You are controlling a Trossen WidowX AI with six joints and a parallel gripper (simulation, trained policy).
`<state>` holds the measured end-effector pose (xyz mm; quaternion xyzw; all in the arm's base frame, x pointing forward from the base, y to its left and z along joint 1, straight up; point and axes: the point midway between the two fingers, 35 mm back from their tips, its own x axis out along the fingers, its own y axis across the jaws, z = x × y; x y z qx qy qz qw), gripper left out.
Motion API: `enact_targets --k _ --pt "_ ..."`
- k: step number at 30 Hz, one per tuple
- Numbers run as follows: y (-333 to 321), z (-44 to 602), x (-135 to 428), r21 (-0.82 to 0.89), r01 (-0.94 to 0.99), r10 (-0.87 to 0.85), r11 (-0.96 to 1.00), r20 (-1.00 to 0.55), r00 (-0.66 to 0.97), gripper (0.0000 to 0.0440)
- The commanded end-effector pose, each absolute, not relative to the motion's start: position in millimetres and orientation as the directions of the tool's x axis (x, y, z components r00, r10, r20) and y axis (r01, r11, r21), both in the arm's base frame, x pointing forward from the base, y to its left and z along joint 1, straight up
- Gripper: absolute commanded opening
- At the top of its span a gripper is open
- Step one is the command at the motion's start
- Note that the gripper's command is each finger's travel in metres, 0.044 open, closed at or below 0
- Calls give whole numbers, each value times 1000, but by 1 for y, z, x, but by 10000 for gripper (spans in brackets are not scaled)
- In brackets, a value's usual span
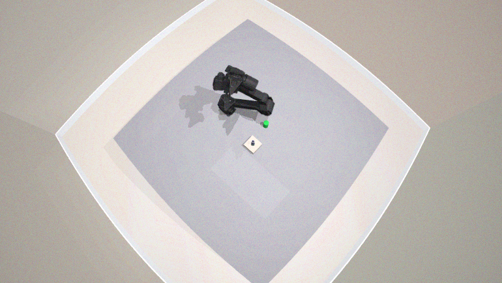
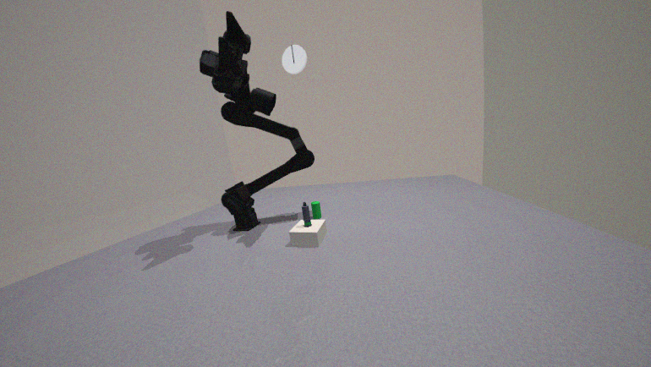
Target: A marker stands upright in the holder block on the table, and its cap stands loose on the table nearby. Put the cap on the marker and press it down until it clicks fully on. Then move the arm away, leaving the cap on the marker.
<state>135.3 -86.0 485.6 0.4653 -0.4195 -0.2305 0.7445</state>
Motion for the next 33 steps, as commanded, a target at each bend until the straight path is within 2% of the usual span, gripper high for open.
enact_targets --k 1,7,9,33 --pt "-86 487 134 888 -56 -735 456 412 539 376" --pt "-86 494 129 895 -113 -734 431 421 534 229" --pt "-86 496 128 897 -130 -734 422 423 532 209" --pt "-92 512 110 920 -244 -764 307 391 514 284"
